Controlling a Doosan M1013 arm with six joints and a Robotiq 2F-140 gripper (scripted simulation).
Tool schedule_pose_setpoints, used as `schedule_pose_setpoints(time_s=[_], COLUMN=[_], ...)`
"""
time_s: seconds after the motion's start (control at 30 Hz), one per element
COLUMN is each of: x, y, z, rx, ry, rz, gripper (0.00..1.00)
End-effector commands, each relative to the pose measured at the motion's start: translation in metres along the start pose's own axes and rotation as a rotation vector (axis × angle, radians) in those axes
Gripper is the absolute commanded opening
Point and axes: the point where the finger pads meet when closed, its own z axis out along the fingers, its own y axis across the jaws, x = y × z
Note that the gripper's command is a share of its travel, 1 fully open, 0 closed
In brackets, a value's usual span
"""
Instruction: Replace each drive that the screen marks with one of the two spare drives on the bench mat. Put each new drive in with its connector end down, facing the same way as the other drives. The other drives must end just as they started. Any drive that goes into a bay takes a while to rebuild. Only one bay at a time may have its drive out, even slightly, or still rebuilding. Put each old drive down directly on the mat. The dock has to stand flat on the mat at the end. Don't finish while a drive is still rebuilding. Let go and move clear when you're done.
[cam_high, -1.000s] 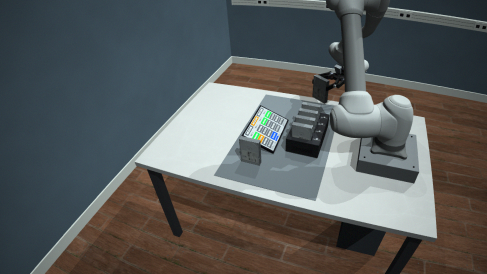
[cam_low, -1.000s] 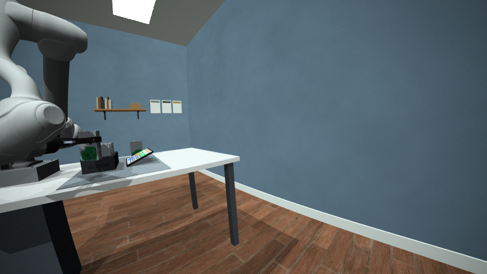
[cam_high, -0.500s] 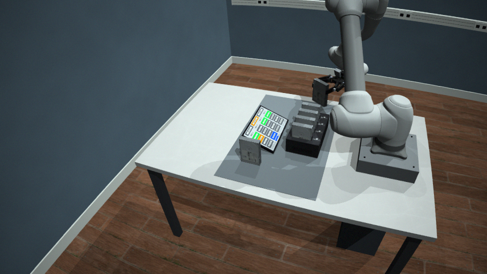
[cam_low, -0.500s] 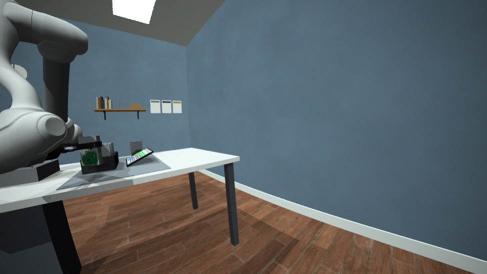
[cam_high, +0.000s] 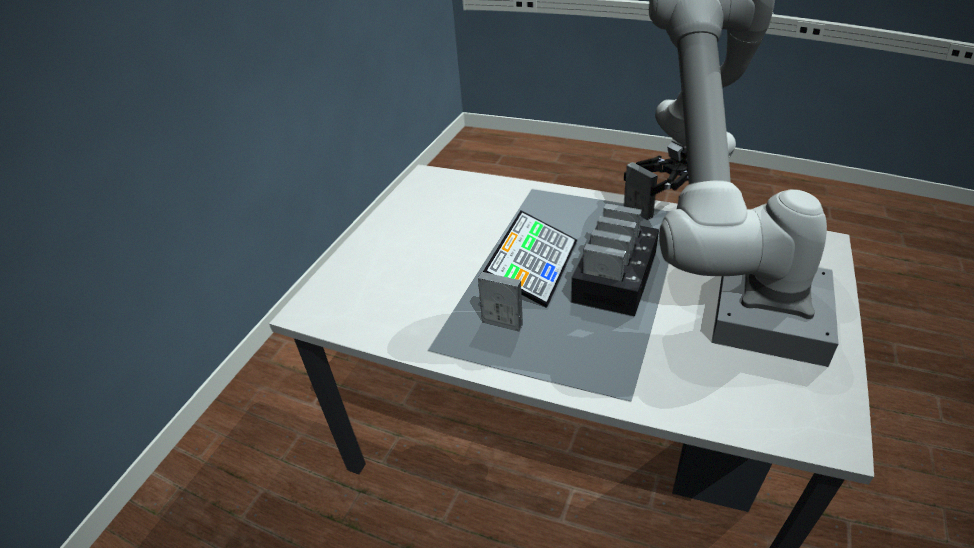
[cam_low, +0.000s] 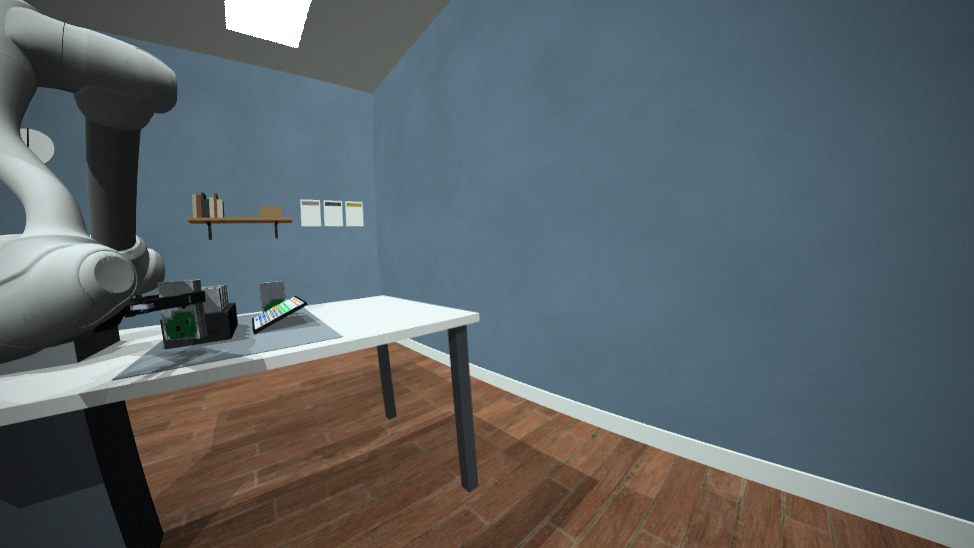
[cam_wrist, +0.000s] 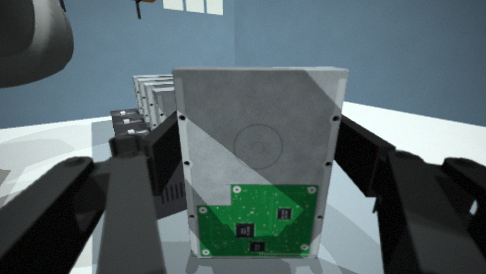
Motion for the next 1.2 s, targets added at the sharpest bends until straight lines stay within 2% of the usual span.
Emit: schedule_pose_setpoints(time_s=[0.0, 1.17], x=[-0.004, -0.037], y=[0.000, 0.000], z=[0.000, 0.000], rx=[0.000, 0.000], ry=[0.000, 0.000], rz=[-0.001, -0.001], gripper=[0.10, 0.10])
